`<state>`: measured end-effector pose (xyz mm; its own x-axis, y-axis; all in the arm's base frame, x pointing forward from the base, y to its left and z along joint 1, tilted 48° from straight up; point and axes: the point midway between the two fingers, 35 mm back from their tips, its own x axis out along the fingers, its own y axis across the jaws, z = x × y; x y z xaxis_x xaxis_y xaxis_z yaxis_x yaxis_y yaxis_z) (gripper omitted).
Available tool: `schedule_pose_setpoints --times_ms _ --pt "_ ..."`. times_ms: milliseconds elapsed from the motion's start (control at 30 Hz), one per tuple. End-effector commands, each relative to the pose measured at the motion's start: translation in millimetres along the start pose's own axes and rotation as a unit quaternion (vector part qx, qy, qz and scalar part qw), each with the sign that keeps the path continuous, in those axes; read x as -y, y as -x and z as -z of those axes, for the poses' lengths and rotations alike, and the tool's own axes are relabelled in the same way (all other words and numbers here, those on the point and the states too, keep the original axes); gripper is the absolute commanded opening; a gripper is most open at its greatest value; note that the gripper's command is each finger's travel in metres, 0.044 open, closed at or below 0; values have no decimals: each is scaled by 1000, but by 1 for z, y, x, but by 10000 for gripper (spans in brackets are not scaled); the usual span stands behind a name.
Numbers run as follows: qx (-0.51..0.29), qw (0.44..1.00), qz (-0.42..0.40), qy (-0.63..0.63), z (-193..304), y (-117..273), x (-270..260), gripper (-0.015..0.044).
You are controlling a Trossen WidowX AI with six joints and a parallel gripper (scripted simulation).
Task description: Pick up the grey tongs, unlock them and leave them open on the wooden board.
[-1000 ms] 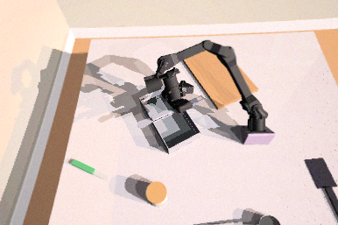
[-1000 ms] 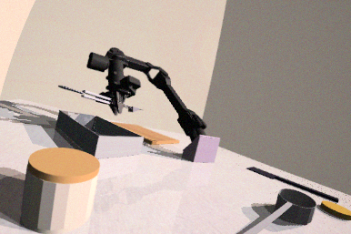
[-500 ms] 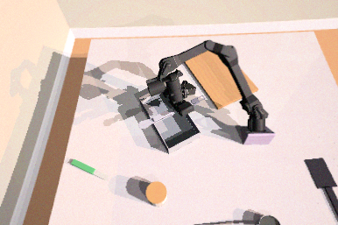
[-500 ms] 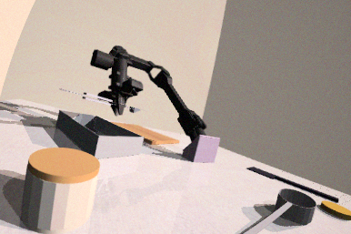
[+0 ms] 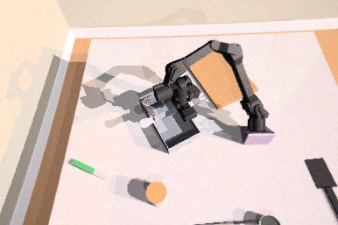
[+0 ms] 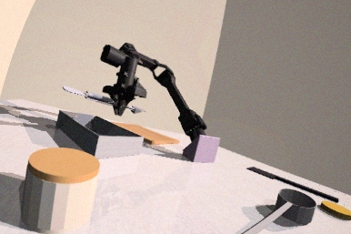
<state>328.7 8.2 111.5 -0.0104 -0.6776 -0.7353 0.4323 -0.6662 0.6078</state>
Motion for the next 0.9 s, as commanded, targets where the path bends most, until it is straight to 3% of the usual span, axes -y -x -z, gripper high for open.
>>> schedule_pose_setpoints --times_ms 0,233,867 --pt "-6 1000 -10 -6 0 2 -1 -150" --pt "-3 1000 -7 18 -5 3 -8 -150" --pt "-6 970 -32 240 -73 25 -80 -150"
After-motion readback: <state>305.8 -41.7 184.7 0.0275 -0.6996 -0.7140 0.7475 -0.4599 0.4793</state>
